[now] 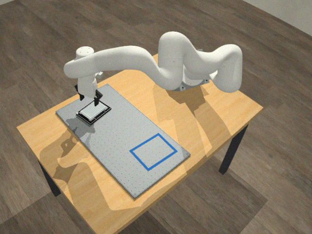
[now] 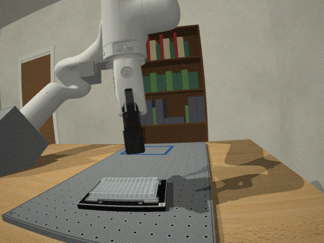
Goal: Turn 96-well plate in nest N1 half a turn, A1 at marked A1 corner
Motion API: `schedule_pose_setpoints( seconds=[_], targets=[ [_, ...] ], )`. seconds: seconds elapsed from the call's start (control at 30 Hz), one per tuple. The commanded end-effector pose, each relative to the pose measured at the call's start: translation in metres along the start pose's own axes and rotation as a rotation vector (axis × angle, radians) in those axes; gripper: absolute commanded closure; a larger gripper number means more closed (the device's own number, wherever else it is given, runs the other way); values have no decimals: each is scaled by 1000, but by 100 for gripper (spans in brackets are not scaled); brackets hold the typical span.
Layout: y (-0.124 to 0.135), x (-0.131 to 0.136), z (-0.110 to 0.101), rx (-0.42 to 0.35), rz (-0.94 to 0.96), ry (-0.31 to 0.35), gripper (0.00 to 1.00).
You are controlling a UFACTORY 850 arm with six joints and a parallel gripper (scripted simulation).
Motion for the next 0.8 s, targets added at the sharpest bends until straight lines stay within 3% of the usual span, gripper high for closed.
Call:
schedule_pose_setpoints(
  seconds=[0.0,0.17,0.77],
  targets=[
    [-16,4,-2,24,158,4,0],
    [-22,6,-2,34,239,4,0],
    [-22,6,7,34,239,4,0]
  ],
)
Point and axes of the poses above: the point where the finger pads meet when closed, its own z axis out along the fingers, its own x axis across the jaws, y = z × x, the point moved 10 cm from there along -z, back along the fingers, and after that the axes turned 15 degrees about -z, right-handed, at the moved point
